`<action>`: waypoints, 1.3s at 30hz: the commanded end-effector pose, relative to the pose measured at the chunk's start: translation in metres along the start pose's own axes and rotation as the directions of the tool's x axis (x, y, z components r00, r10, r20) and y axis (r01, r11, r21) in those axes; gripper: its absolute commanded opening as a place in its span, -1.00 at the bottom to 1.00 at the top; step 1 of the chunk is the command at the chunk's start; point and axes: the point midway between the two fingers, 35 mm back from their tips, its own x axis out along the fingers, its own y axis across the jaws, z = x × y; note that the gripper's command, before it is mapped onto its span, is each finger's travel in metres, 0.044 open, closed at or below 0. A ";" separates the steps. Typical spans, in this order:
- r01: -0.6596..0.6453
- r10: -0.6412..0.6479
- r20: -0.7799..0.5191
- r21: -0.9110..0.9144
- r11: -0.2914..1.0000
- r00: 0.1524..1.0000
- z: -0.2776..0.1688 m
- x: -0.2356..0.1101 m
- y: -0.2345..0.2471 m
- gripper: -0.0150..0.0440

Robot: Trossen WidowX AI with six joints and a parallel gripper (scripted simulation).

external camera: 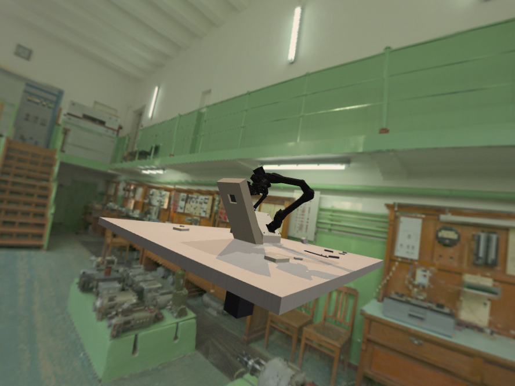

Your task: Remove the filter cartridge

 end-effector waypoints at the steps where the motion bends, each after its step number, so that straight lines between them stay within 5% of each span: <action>1: -0.001 0.001 0.008 -0.014 1.000 1.000 -0.011 0.000 0.002 -0.49; 13: -0.001 0.001 0.008 -0.013 1.000 1.000 -0.049 0.005 0.004 -0.49; 17: 0.000 0.000 0.000 0.001 1.000 1.000 -0.042 0.005 0.002 -0.14; 28: -0.001 0.001 0.007 -0.012 1.000 1.000 -0.048 0.005 0.003 -0.14; 39: -0.001 0.001 0.009 -0.014 1.000 1.000 0.028 -0.004 0.001 -0.14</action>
